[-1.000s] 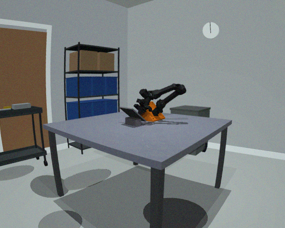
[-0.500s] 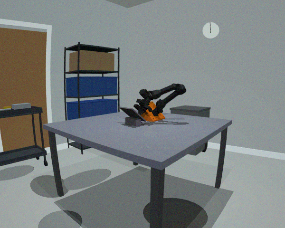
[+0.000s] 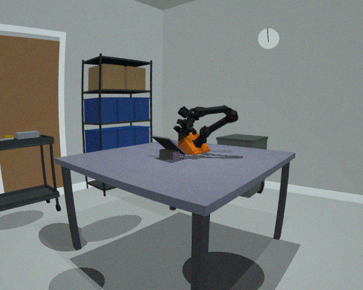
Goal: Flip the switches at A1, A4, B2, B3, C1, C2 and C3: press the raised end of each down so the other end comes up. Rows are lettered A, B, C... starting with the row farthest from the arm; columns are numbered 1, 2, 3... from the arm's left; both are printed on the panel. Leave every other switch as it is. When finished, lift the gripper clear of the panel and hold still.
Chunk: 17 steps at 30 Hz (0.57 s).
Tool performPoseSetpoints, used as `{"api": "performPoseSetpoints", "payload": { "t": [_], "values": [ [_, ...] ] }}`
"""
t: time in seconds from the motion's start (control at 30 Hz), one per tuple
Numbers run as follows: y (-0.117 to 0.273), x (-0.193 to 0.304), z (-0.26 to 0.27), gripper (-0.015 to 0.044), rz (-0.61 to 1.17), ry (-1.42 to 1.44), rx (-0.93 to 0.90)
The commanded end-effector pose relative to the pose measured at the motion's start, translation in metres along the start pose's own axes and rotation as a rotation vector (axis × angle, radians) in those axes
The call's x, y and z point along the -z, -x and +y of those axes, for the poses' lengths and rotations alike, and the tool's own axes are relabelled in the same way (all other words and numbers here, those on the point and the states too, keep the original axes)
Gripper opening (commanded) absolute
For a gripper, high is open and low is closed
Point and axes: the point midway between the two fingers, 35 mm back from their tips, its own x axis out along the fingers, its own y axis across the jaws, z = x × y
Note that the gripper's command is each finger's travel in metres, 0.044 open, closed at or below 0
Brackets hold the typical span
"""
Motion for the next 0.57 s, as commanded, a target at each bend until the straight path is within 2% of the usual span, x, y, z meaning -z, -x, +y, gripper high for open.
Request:
{"api": "performPoseSetpoints", "payload": {
  "t": [0.0, 0.2, 0.53],
  "values": [
    [0.008, 0.000, 0.004, 0.0000, -0.004, 0.013, -0.008],
    [0.015, -0.048, 0.014, 0.0000, -0.004, 0.014, -0.008],
    [0.015, -0.050, 0.014, 0.0000, -0.004, 0.014, -0.008]
  ]
}}
